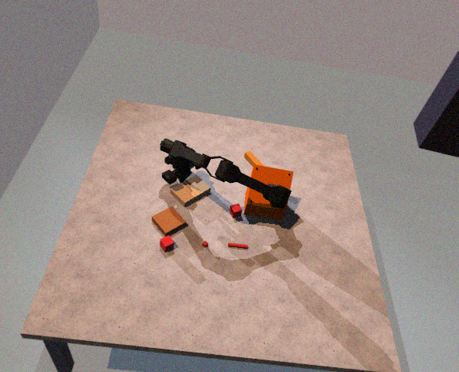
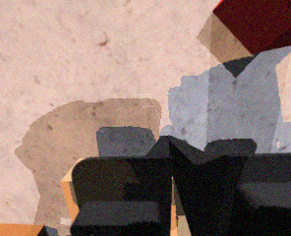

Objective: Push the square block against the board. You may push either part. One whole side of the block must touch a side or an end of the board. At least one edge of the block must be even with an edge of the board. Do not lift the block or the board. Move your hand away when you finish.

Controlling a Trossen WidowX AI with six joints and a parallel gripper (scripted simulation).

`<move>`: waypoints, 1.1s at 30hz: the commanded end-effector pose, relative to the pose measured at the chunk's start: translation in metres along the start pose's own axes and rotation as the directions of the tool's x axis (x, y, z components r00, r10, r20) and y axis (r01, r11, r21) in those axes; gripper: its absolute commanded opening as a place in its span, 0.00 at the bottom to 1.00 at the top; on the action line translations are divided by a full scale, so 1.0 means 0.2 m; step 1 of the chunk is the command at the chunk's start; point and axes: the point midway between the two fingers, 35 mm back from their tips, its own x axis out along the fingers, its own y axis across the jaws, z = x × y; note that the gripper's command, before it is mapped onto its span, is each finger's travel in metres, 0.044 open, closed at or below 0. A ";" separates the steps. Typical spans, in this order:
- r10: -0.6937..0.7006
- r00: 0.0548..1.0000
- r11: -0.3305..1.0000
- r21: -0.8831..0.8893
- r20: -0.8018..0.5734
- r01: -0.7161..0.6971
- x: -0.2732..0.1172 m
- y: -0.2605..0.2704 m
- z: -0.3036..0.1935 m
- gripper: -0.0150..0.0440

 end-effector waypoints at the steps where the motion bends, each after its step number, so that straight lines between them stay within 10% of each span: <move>1: 0.007 1.000 1.000 -0.001 0.005 -0.007 -0.01 0.02 -0.02 0.25; 33: 0.006 1.000 1.000 0.000 0.004 -0.006 -0.02 0.03 -0.13 0.25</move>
